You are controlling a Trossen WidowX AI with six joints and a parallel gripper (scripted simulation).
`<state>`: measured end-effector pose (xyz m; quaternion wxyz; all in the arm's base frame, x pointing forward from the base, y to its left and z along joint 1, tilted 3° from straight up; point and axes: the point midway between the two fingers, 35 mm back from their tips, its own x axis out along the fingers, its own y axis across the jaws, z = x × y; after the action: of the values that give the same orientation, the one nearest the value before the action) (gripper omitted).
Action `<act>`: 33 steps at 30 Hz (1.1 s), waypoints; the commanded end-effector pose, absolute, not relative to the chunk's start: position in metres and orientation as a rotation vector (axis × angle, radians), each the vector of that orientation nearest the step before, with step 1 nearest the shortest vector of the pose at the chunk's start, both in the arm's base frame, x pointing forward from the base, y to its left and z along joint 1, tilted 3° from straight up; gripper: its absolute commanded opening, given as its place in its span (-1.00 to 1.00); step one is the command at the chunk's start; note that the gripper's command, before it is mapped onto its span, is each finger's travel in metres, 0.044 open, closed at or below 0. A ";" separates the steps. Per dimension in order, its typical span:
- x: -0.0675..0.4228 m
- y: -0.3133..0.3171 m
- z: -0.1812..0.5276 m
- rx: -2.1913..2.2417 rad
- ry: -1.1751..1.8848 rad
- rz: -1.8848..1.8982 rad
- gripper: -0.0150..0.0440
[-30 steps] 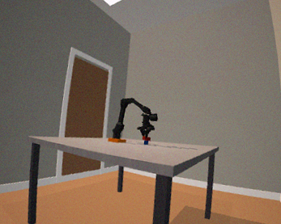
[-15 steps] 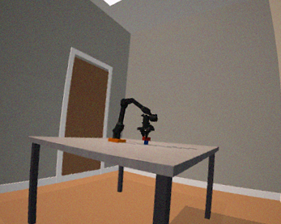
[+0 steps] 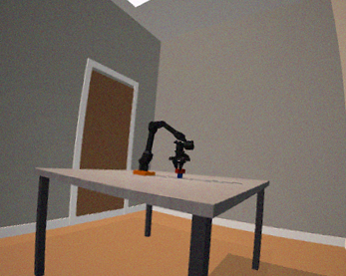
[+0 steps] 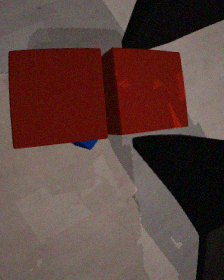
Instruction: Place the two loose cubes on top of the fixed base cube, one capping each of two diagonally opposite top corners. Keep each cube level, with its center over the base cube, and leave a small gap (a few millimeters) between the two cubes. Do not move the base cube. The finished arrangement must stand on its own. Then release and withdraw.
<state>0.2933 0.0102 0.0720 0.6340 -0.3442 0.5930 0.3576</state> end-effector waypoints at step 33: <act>0.291 0.008 0.132 -0.787 1.356 0.817 0.20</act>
<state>0.2909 0.0080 0.1266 0.6339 -0.3430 0.5943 0.3569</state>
